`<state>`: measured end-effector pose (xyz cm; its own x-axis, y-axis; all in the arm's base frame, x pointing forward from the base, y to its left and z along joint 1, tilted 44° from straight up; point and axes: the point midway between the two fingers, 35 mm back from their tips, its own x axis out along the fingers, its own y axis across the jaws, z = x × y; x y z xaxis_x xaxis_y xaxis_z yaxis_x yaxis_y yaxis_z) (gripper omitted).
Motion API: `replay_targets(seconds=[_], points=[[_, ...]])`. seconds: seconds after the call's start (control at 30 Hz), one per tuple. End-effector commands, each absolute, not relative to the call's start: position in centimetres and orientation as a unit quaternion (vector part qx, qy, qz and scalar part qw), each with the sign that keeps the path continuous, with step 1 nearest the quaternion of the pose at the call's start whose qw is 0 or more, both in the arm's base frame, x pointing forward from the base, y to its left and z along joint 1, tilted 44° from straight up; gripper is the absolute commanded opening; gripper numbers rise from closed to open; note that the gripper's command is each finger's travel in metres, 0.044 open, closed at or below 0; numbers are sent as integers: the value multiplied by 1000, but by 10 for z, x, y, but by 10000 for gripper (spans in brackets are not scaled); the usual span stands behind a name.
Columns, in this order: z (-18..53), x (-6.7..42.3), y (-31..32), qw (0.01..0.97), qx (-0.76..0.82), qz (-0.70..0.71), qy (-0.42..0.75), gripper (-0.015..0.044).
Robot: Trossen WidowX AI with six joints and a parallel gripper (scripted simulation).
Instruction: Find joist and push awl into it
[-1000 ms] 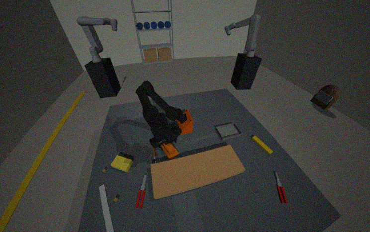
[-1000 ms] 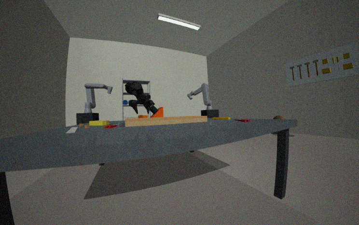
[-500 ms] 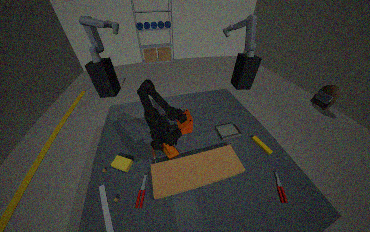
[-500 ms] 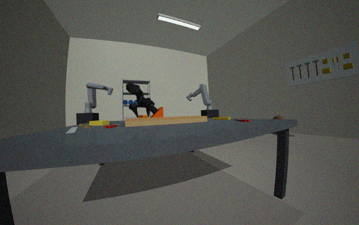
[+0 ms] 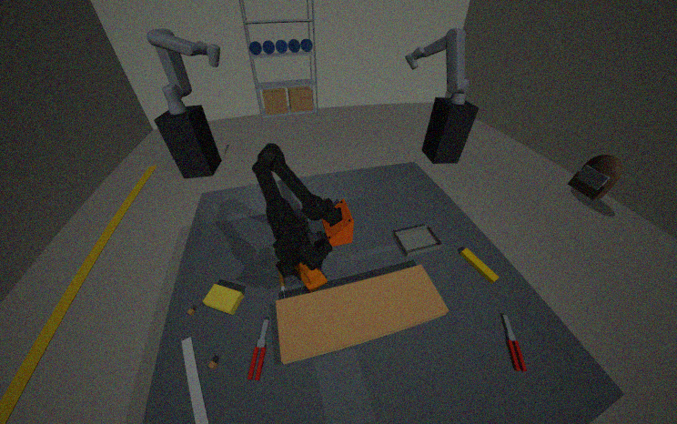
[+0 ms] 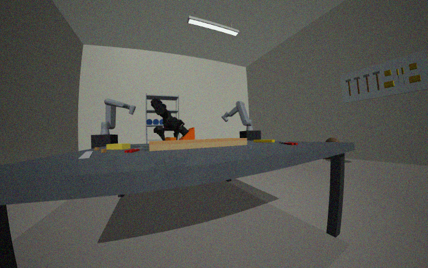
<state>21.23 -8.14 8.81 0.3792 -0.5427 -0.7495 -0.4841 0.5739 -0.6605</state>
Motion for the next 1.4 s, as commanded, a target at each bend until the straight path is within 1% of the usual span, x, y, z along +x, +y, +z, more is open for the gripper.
replay_targets(seconds=[0.0, 0.9, 1.1, 1.13, 1.37], points=[[86, 212, -81, 691, -461, -18, 557, 348], [86, 212, -81, 691, -461, -18, 557, 168], [94, 213, -71, 692, -457, -15, 559, 10], [96, 213, -68, 692, -456, -14, 559, 0], [114, 211, -48, 692, -453, -11, 562, 0]])
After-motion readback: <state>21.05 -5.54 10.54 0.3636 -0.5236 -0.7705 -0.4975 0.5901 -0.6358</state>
